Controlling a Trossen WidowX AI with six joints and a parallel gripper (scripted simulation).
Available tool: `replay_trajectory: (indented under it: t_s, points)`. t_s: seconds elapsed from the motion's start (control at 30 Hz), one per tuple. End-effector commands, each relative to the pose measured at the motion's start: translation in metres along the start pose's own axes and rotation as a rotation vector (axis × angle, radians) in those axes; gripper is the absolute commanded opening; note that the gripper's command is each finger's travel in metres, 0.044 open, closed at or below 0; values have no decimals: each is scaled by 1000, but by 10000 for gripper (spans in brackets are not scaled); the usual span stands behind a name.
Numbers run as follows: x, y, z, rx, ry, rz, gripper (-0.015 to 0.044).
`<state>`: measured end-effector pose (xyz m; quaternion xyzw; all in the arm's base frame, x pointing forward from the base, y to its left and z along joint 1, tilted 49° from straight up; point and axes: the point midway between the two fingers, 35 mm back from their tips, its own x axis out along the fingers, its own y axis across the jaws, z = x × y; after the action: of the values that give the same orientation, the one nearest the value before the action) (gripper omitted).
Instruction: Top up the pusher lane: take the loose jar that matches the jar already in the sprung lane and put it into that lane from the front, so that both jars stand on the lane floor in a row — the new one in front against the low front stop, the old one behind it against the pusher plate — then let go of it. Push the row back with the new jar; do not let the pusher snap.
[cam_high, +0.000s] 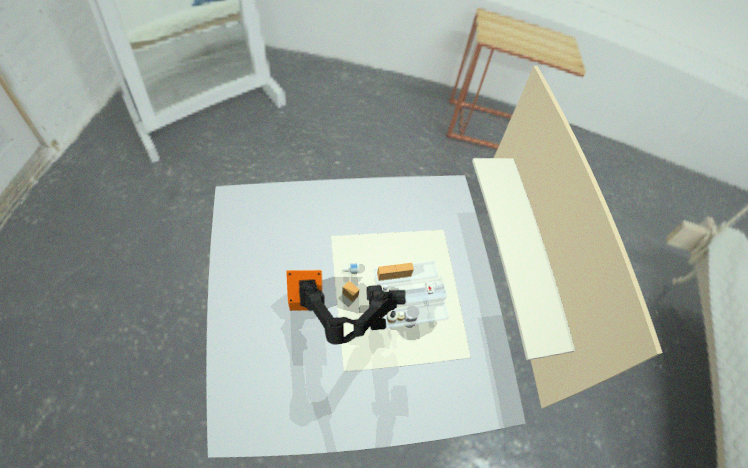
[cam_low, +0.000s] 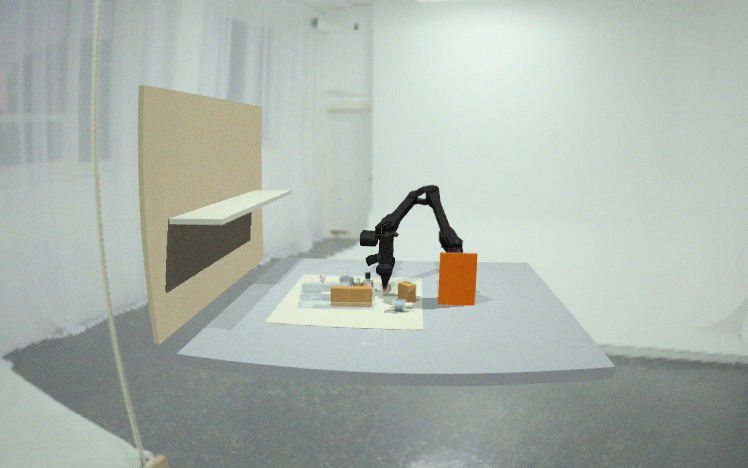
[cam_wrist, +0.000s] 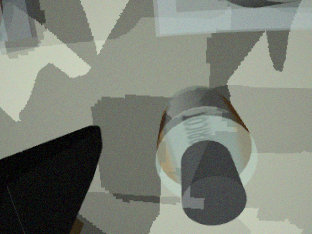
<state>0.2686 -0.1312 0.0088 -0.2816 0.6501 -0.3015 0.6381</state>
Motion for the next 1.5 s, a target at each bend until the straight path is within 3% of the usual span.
replay_trajectory:
  t_s: [0.0,0.3,0.47,0.63,1.17,1.47]
  points:
    - [5,2,-4,-18,12,-5,387]
    - [5,2,-4,-18,12,-5,151]
    - [5,2,-4,-18,12,-5,118]
    - [-7,3,0,-18,11,0,0]
    - [-97,-2,7,-18,12,0,0]
    - [-95,11,10,-25,11,0,0]
